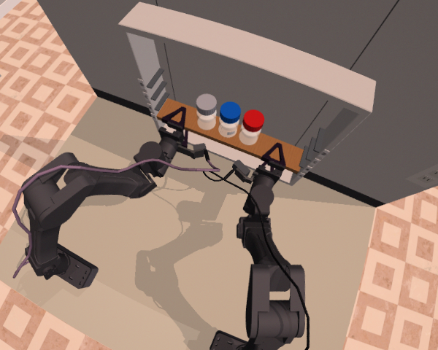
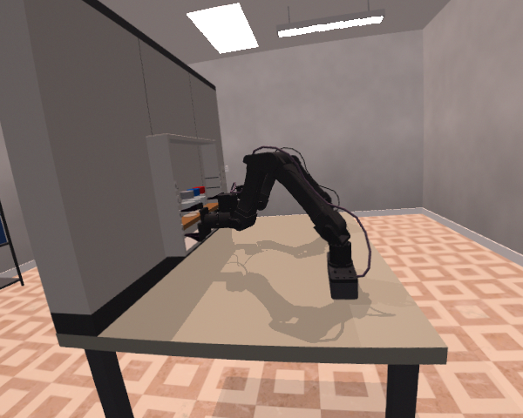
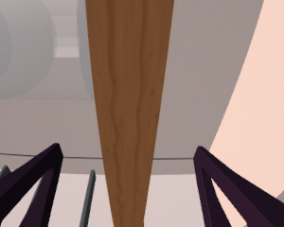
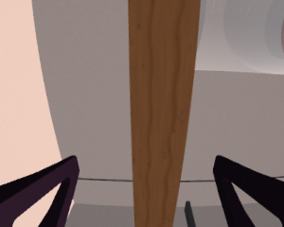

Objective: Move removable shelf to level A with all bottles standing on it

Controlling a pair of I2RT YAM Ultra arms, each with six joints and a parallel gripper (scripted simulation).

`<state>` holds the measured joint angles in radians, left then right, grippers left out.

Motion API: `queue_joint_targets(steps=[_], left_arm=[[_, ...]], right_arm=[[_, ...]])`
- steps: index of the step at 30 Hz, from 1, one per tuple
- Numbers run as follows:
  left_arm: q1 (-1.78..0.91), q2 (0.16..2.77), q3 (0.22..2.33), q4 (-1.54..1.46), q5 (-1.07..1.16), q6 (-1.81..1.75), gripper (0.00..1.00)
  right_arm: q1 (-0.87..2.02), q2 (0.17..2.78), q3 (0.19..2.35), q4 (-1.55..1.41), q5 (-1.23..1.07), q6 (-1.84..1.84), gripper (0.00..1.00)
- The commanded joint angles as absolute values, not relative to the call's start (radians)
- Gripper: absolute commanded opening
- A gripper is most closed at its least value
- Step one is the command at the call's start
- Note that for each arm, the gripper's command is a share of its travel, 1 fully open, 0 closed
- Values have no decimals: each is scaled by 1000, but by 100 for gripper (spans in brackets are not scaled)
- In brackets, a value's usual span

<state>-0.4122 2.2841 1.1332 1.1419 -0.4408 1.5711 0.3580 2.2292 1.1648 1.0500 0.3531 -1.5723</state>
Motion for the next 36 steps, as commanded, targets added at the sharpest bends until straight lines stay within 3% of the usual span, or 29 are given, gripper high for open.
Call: queue_joint_targets(steps=[1, 36], left_arm=[[-411, 2289, 1140, 1149, -436, 1571, 100], [-454, 2210, 971, 1239, -479, 1571, 100]], right_arm=[[351, 2212, 1145, 1068, 350, -1571, 100], [386, 2122, 969, 1152, 385, -1570, 100]])
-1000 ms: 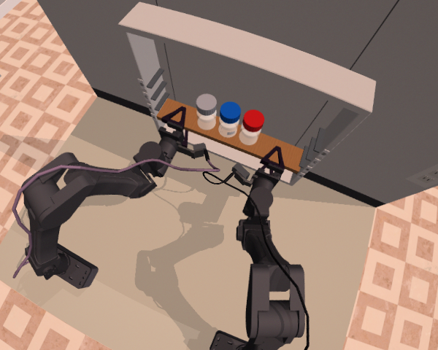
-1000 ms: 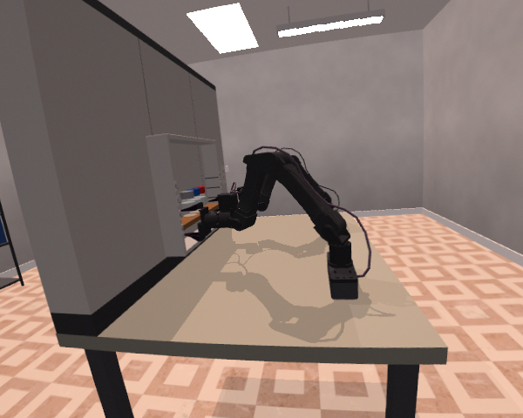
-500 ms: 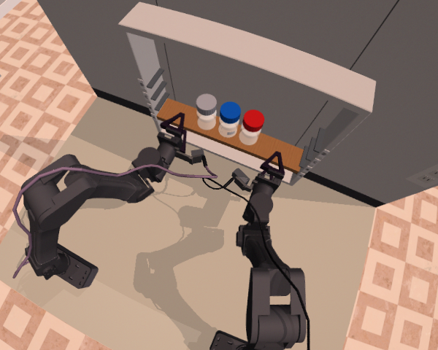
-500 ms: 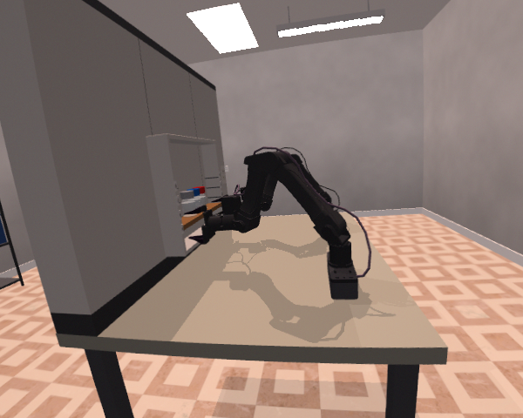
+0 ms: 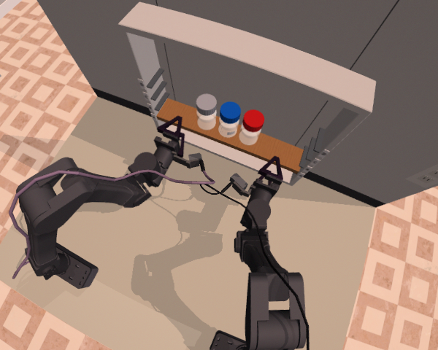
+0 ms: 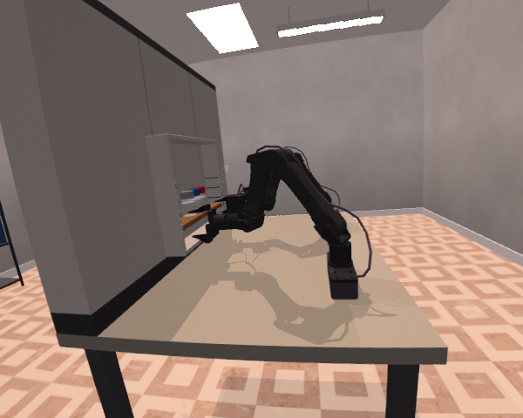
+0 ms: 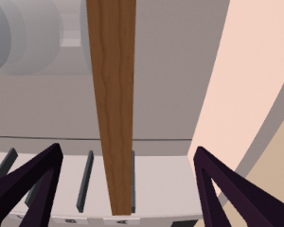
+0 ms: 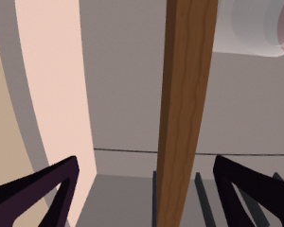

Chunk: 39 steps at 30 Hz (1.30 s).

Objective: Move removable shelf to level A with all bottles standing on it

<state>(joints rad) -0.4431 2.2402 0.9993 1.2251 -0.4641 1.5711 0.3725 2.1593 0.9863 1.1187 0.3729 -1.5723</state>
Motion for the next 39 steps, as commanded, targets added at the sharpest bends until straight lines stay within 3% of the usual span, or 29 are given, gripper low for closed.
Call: queue_joint_targets(steps=[1, 39], left_arm=[[-455, 2208, 966, 1242, -481, 1571, 100], [-513, 2129, 793, 1335, -538, 1571, 100]], right_arm=[[387, 2119, 964, 1154, 386, -1570, 100], [434, 2022, 784, 1238, 433, -1570, 100]])
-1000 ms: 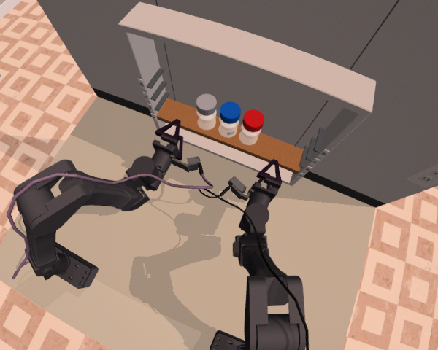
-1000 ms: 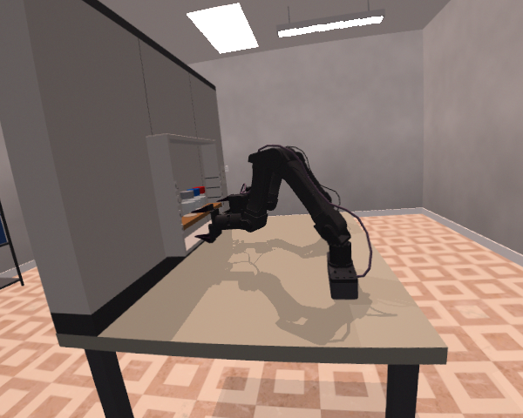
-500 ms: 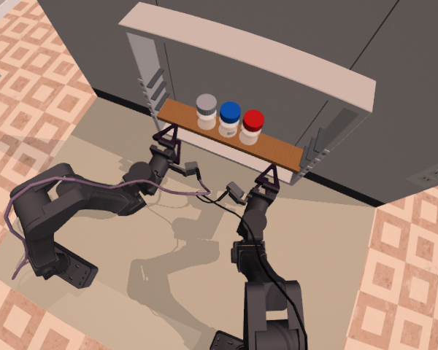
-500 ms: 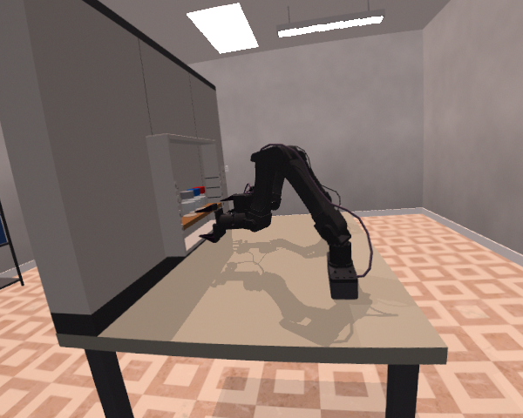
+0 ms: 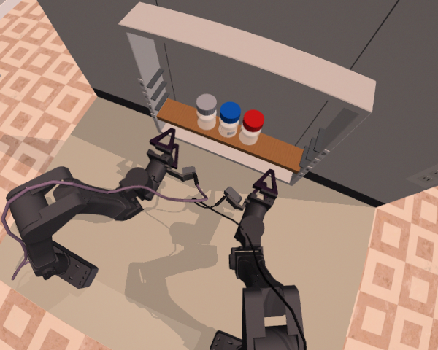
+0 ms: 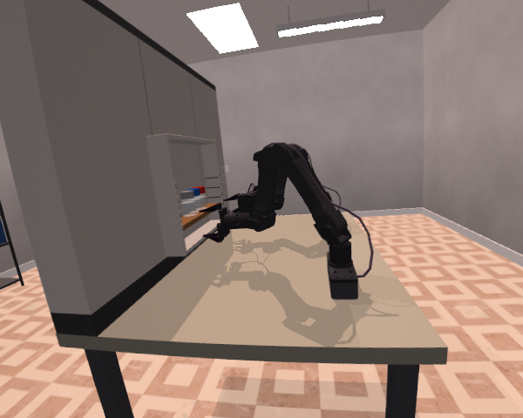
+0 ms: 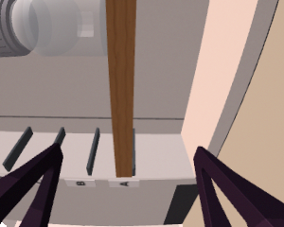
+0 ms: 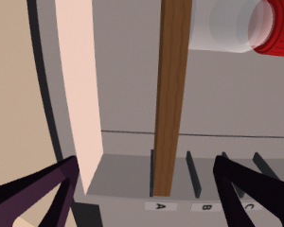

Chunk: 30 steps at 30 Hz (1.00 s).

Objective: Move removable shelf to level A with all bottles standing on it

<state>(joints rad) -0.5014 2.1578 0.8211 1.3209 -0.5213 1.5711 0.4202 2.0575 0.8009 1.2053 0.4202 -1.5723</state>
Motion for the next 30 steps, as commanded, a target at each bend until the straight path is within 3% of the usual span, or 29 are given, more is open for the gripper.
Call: queue_joint_targets(steps=[1, 30], left_arm=[[-515, 2127, 789, 1338, -540, 1571, 100], [-534, 2106, 742, 1364, -559, 1571, 100]], right_arm=[[436, 2020, 779, 1240, 435, -1570, 100], [452, 1993, 730, 1262, 451, -1570, 100]])
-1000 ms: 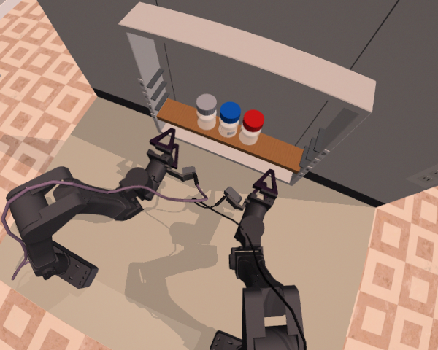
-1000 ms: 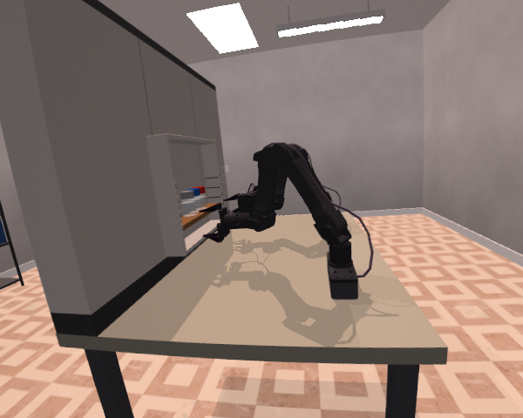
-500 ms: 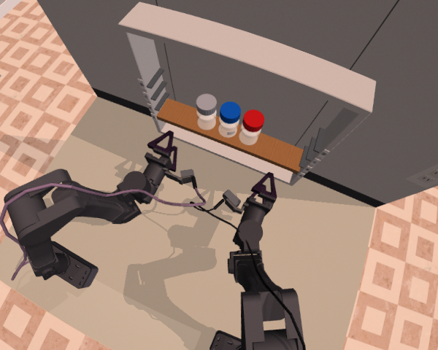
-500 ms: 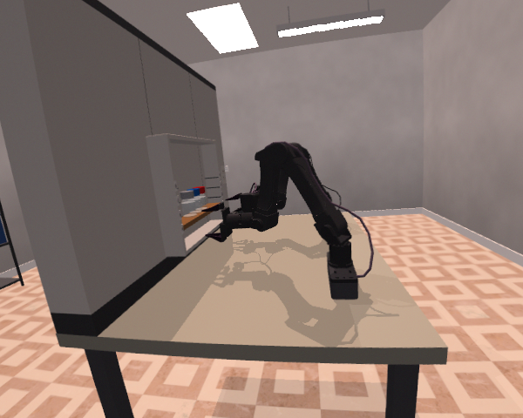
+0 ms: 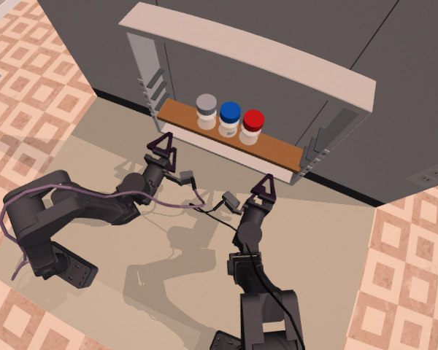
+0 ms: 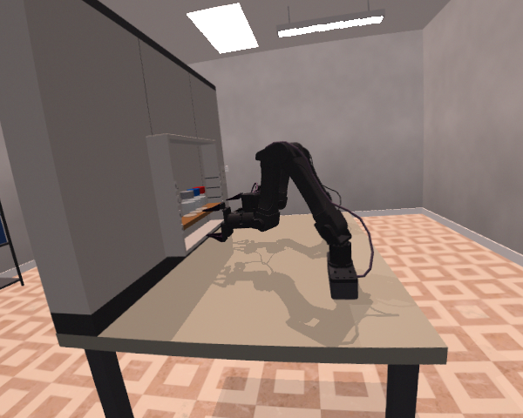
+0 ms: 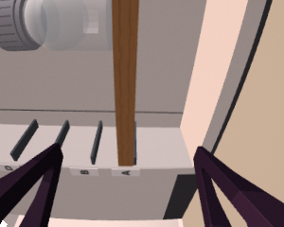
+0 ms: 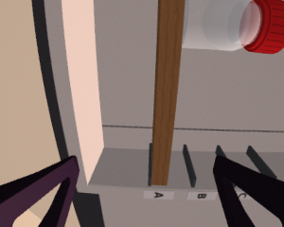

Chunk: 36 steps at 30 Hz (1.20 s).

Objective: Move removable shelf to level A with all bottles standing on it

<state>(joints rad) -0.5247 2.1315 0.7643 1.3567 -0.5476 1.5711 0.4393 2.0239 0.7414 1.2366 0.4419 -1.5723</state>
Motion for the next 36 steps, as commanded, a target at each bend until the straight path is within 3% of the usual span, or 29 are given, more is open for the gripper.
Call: queue_joint_targets(steps=[1, 36], left_arm=[[-534, 2105, 741, 1364, -560, 1571, 100], [-551, 2088, 703, 1386, -576, 1571, 100]], right_arm=[[452, 1992, 729, 1263, 451, -1570, 100], [466, 1970, 688, 1281, 465, -1570, 100]])
